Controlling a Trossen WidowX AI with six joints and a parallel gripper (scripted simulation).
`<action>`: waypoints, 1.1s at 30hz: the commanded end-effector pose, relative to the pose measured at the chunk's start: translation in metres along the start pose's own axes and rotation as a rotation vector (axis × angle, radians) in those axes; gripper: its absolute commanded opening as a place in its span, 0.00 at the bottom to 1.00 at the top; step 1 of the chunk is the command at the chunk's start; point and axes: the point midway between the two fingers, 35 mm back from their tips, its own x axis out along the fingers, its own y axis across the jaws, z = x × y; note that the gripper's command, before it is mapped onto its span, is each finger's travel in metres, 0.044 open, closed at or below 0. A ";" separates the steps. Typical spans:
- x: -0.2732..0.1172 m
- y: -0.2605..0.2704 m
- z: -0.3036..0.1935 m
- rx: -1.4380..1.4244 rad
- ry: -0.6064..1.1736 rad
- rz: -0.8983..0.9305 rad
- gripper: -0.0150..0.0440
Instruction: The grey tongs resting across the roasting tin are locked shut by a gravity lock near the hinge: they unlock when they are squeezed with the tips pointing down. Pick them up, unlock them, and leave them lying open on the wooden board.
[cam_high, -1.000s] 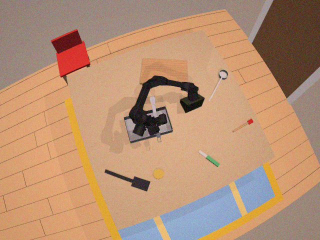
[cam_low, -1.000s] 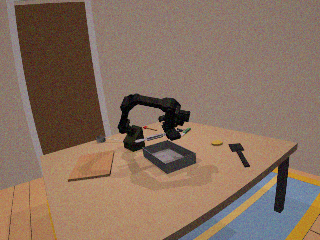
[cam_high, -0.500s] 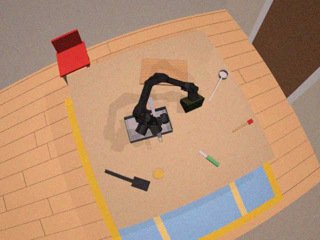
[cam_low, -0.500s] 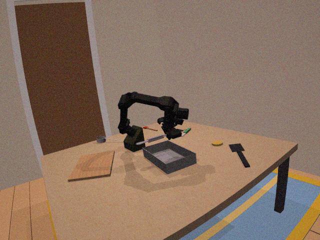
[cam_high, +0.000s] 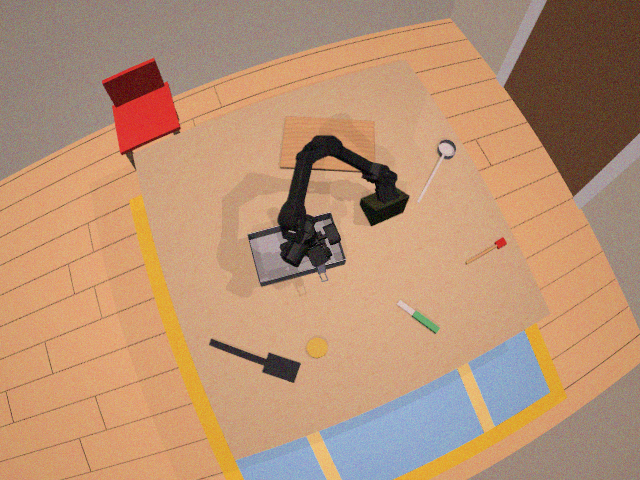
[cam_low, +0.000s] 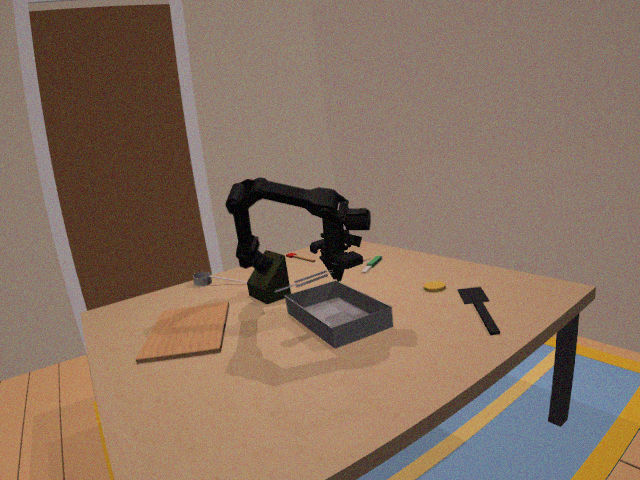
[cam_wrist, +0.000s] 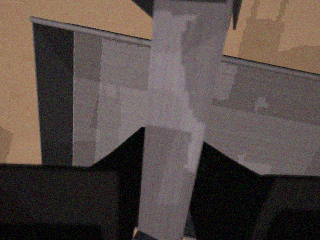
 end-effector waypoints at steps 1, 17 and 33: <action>-0.005 -0.001 -0.003 -0.033 0.013 -0.081 0.00; -0.008 -0.003 -0.018 0.015 0.018 -0.104 0.00; -0.040 -0.013 -0.125 0.467 -0.023 -0.110 0.00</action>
